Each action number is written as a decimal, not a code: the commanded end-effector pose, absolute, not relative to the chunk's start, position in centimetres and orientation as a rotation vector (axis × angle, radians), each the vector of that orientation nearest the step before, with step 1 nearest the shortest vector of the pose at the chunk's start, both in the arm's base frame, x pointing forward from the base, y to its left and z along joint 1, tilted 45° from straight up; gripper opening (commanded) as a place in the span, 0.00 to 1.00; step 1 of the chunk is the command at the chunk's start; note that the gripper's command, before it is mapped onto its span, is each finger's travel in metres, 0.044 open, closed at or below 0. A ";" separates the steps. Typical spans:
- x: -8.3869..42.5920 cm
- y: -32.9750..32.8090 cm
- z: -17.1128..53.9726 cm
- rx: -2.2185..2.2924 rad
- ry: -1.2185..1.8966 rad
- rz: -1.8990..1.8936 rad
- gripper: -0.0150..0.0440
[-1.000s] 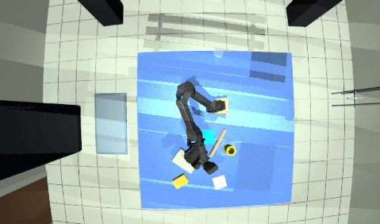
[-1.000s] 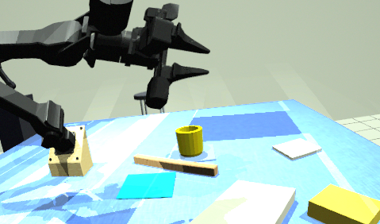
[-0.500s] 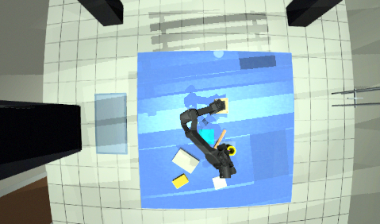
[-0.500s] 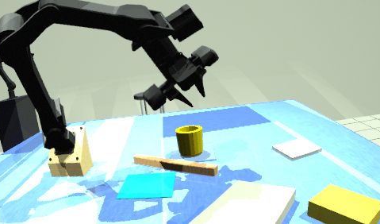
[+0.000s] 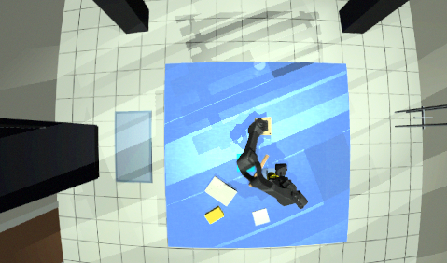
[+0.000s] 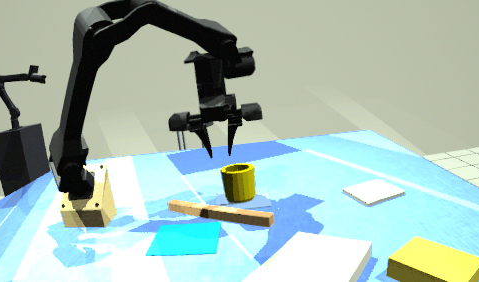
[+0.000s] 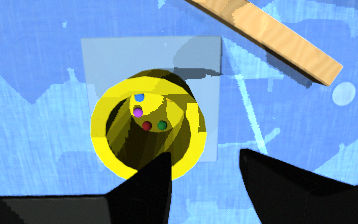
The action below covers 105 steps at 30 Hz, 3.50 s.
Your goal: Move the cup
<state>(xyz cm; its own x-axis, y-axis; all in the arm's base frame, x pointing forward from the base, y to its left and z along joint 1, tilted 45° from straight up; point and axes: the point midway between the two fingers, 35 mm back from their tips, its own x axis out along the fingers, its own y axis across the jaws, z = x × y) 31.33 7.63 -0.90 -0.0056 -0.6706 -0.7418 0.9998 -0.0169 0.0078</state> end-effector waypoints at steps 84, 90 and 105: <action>31.5 3.5 -5.1 0.663 0.589 -1.514 0.25; 31.4 5.1 -3.5 0.658 0.591 -1.514 0.25; 30.9 6.2 -2.6 0.638 0.594 -1.512 0.25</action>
<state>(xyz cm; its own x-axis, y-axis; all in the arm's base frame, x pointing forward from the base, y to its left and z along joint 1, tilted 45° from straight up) 30.97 6.21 -2.50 -0.0155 -0.7061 -0.7080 0.9991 -0.0391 0.0171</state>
